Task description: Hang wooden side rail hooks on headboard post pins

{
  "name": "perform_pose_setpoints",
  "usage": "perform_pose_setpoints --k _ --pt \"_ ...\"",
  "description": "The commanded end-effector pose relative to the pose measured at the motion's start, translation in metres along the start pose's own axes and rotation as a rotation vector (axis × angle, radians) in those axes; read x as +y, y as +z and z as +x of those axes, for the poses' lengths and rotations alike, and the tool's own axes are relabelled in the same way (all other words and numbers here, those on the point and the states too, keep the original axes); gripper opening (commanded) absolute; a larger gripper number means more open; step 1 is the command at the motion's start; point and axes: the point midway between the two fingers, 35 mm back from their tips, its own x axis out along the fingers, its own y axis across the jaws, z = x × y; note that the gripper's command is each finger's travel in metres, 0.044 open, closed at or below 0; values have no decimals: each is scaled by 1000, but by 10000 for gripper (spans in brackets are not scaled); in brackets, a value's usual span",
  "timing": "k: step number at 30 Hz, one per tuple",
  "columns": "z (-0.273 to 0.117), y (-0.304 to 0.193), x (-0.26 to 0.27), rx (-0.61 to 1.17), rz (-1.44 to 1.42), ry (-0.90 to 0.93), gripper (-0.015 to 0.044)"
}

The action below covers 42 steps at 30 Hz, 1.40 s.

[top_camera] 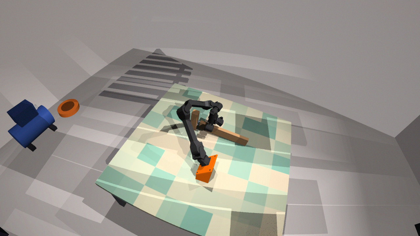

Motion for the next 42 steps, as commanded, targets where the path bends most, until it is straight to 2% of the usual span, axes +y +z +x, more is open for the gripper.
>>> perform_pose_setpoints --k 1,42 --pt "-3 -2 1 -2 -4 8 0" --pt "-2 -7 1 -2 -4 8 0"
